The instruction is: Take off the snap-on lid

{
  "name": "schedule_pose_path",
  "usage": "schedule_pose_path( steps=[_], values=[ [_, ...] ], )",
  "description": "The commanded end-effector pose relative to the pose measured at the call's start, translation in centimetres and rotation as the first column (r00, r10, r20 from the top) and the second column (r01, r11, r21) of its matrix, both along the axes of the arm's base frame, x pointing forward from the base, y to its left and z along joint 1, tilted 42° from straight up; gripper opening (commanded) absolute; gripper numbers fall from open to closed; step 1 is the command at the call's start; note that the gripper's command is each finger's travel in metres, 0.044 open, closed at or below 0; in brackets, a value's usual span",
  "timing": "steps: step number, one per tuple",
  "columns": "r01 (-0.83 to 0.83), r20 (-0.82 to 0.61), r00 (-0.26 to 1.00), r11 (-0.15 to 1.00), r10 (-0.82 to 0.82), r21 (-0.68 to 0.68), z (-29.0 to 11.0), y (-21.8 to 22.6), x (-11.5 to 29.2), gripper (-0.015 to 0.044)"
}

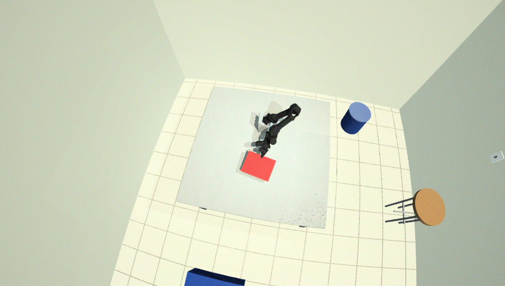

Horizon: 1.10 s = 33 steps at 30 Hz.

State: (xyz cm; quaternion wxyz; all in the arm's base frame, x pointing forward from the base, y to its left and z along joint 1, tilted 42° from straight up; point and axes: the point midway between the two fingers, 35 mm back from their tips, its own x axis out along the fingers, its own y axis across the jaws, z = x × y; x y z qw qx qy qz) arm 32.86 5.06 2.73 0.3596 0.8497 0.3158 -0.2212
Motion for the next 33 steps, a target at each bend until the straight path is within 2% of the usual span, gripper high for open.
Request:
schedule_pose_path(
  steps=[1, 33],
  values=[
    [-0.003, 0.007, 1.000, 1.000, 0.003, 0.000, 0.6, -0.4, 0.2, 0.0000],
    [-0.003, 0.008, 1.000, 1.000, 0.003, -0.002, 3.5, -3.2, 2.3, 0.0000]
  ],
)
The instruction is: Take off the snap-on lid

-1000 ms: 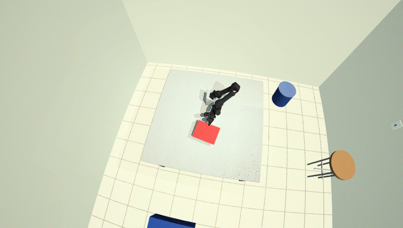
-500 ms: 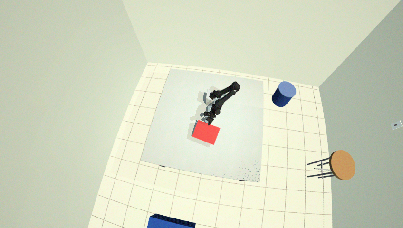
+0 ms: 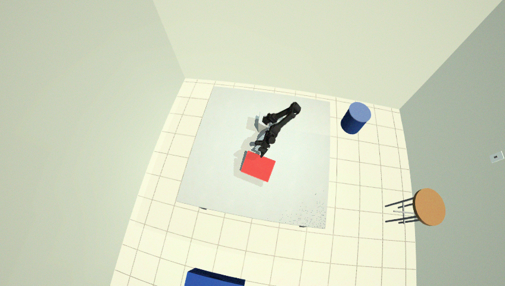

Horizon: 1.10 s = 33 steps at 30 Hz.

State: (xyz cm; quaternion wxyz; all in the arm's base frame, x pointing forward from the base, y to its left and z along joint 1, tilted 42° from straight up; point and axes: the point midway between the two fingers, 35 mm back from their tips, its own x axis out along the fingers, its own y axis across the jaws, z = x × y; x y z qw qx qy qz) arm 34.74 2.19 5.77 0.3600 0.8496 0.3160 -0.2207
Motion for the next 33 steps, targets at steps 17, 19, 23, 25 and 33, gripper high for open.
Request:
schedule_pose_path(
  steps=[17, 19, 23, 25, 33],
  values=[
    [-0.002, 0.008, 1.000, 1.000, 0.002, -0.002, 1.8, -1.9, 2.4, 0.0000],
    [-0.002, 0.008, 1.000, 1.000, 0.002, -0.002, 2.0, -2.1, 2.7, 0.0000],
    [-0.002, 0.008, 1.000, 1.000, 0.002, -0.003, 2.3, -2.5, 3.0, 0.0000],
    [-0.002, 0.008, 1.000, 1.000, 0.002, -0.003, 2.5, -2.6, 3.1, 0.0000],
    [-0.002, 0.008, 1.000, 1.000, 0.002, -0.003, 3.3, -3.3, 3.2, 0.0000]
  ],
)
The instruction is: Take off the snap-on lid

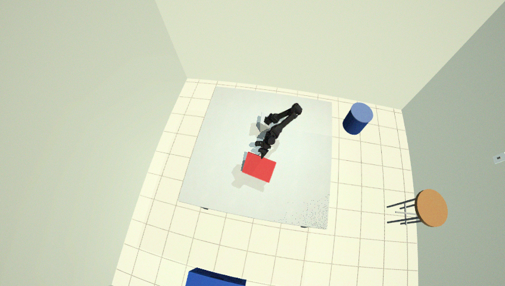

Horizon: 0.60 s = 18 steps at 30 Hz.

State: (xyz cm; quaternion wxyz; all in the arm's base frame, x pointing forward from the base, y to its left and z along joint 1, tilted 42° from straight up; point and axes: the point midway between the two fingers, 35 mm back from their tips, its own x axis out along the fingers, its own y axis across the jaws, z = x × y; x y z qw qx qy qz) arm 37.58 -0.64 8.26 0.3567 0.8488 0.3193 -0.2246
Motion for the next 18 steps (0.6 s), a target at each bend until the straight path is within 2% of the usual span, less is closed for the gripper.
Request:
schedule_pose_path(
  steps=[1, 18],
  values=[
    [0.000, 0.019, 1.000, 1.000, 0.000, -0.007, 0.9, -0.6, 0.4, 0.0000],
    [0.000, 0.019, 1.000, 1.000, 0.000, -0.008, 2.5, -2.0, 0.6, 0.0000]
  ],
)
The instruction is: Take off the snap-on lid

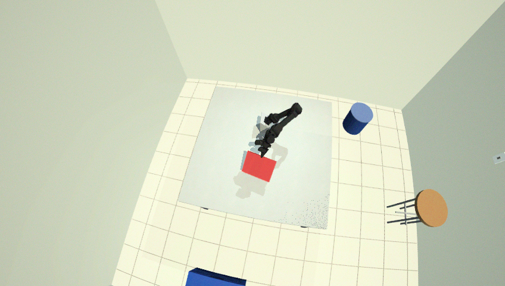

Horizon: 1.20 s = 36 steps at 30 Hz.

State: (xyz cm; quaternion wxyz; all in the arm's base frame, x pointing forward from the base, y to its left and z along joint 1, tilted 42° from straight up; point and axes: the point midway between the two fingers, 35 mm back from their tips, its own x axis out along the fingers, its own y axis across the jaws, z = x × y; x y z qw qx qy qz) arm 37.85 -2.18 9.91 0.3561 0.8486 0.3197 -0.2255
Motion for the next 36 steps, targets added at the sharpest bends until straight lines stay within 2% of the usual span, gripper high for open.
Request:
schedule_pose_path(
  steps=[1, 9, 36],
  values=[
    [0.000, 0.021, 1.000, 1.000, 0.000, -0.008, 1.0, -0.6, 0.3, 0.0000],
    [0.000, 0.021, 1.000, 1.000, 0.000, -0.009, 1.5, -1.0, 0.3, 0.0000],
    [0.000, 0.021, 1.000, 1.000, 0.000, -0.011, -2.5, -4.7, -1.3, 0.0000]
  ],
)
